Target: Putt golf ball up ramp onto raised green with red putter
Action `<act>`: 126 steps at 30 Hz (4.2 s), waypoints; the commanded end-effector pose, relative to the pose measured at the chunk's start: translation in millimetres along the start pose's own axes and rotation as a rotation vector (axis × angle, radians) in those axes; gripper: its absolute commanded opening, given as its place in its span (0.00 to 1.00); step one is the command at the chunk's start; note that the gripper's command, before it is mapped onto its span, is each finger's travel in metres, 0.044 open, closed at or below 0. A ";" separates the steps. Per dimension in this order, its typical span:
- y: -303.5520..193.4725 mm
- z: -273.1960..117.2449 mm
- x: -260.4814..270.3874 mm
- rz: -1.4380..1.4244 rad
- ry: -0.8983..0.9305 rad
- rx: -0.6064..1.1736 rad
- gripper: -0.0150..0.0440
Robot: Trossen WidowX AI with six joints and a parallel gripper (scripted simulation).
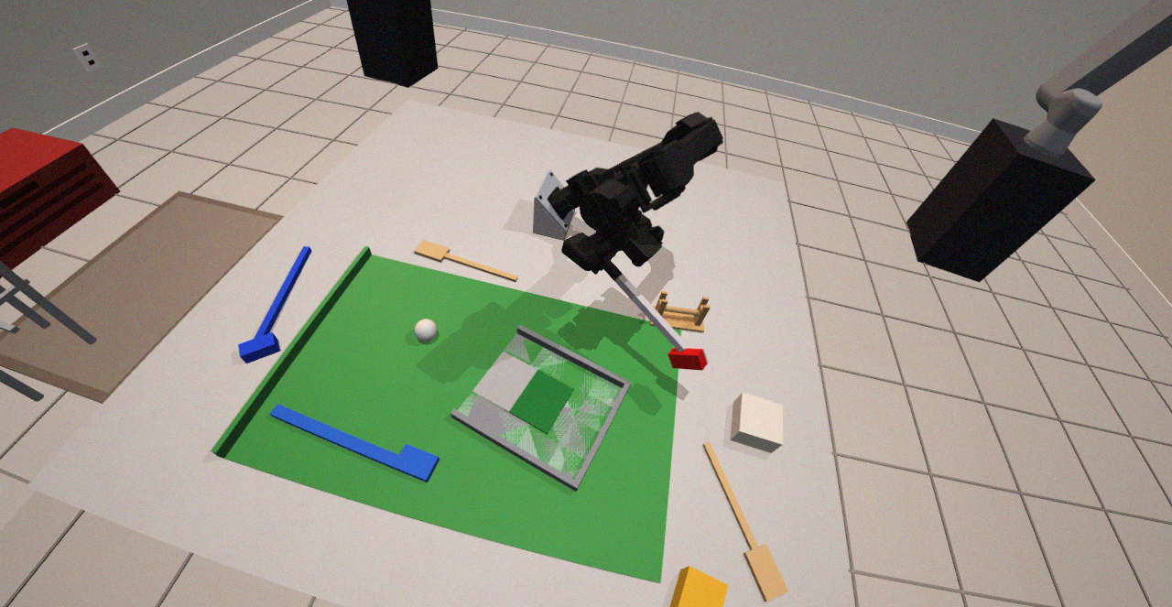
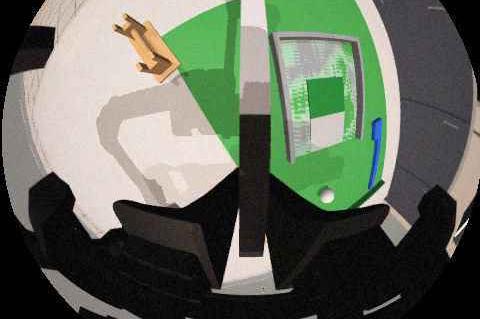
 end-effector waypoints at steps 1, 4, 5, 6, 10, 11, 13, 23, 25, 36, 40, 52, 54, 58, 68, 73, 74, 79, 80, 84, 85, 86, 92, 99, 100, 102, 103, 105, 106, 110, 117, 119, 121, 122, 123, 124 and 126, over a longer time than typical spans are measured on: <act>-19.8 -1.0 -13.9 0.106 -0.008 0.011 0.25; -36.8 -0.7 -23.4 0.199 -0.010 0.017 0.25; -42.6 -0.6 -26.3 0.230 -0.011 0.019 0.25; -48.5 -0.4 -29.1 0.261 -0.011 0.020 0.25; -72.4 0.1 -39.0 0.382 -0.013 0.025 0.25; -79.0 0.6 -41.3 0.410 -0.011 0.027 0.25; -92.6 1.8 -45.6 0.467 -0.006 0.033 0.25; -163.3 9.2 -57.5 0.749 0.026 0.052 0.25; -177.7 11.2 -57.9 0.804 0.034 0.054 0.25; -255.1 25.7 -49.1 1.101 0.089 0.057 0.25; -281.9 32.8 -41.5 1.206 0.115 0.055 0.25; -310.1 52.3 -29.7 1.321 0.146 0.050 0.25; -309.8 59.7 -28.8 1.320 0.146 0.050 0.25; -308.8 76.0 -26.2 1.320 0.146 0.049 0.25; -308.0 88.6 -24.4 1.320 0.146 0.049 0.25; -307.6 96.6 -23.4 1.320 0.146 0.049 0.25; -307.5 98.2 -23.2 1.320 0.146 0.049 0.25; -307.0 106.1 -21.9 1.320 0.147 0.048 0.25; -306.9 107.7 -21.6 1.320 0.147 0.048 0.25; -306.6 111.5 -20.9 1.320 0.147 0.048 0.25; -307.1 108.9 -21.9 1.314 0.147 0.058 0.25; -307.1 108.9 -21.9 1.314 0.147 0.058 0.25; -307.1 108.9 -21.9 1.314 0.147 0.058 0.25; -322.1 110.8 -22.8 1.317 0.146 0.054 0.25; -325.9 111.3 -22.9 1.318 0.145 0.053 0.25; -333.6 112.5 -23.0 1.319 0.145 0.050 0.25; -335.8 112.9 -23.0 1.320 0.145 0.050 0.25; -336.6 113.0 -23.0 1.320 0.145 0.049 0.25; -336.6 113.0 -23.0 1.320 0.145 0.049 0.25; -334.3 114.3 -21.1 1.320 0.152 0.044 0.25; -290.5 108.2 -25.6 1.322 0.145 0.048 0.25; -265.1 106.2 -25.2 1.323 0.144 0.049 0.25; -240.1 105.2 -22.7 1.322 0.145 0.048 0.25; -227.9 105.0 -20.7 1.322 0.147 0.047 0.25; -215.8 105.1 -18.1 1.321 0.149 0.046 0.25; -206.4 105.2 -15.6 1.321 0.151 0.045 0.25; -199.0 105.5 -13.5 1.320 0.153 0.045 0.25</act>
Point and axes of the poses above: the point midway between the two fingers, 35 mm back from their tips, its own z axis out along the fingers, its own x axis across the jaws, y = z × x, the point moved 6 cm from there along -z, back along the fingers, and after that the axes turned 10 degrees about -z, right-handed, at the moved point
